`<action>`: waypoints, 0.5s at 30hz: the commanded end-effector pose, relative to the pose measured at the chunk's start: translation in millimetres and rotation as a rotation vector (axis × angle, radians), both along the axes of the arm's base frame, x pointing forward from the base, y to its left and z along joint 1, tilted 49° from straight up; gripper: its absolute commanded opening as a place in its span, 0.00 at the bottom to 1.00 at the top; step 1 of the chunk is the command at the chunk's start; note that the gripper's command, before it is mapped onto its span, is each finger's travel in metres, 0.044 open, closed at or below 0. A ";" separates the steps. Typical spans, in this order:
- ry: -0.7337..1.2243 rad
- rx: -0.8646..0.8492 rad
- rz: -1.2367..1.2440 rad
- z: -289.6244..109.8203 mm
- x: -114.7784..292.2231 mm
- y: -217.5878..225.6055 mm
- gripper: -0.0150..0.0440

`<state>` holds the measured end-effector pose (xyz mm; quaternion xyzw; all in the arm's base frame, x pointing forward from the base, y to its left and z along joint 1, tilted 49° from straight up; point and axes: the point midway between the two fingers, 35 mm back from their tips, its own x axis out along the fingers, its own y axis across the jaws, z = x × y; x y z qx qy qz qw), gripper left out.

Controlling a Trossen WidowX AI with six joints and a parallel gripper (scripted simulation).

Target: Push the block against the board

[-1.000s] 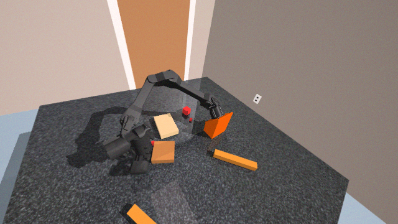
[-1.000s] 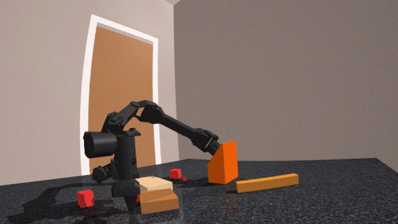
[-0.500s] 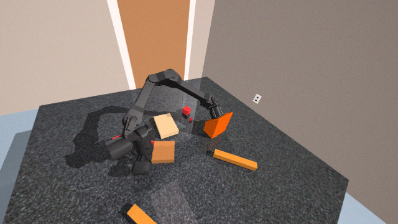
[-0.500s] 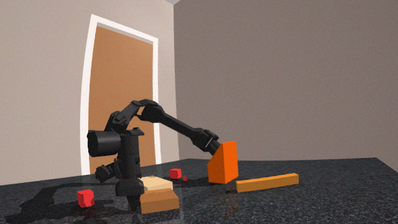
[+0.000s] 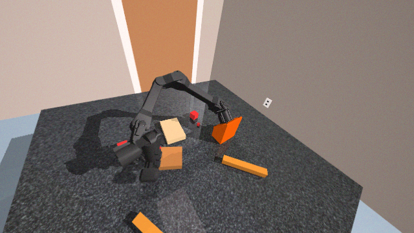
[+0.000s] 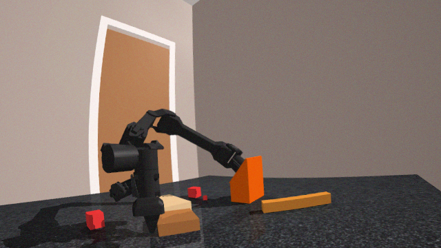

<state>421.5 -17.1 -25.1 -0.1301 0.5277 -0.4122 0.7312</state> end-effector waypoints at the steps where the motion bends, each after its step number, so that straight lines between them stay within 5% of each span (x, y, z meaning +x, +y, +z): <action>1: 0.002 0.000 -0.004 -2.4 -4.3 0.3 0.25; 15: 0.002 0.000 -0.004 -7.0 -13.1 3.3 0.25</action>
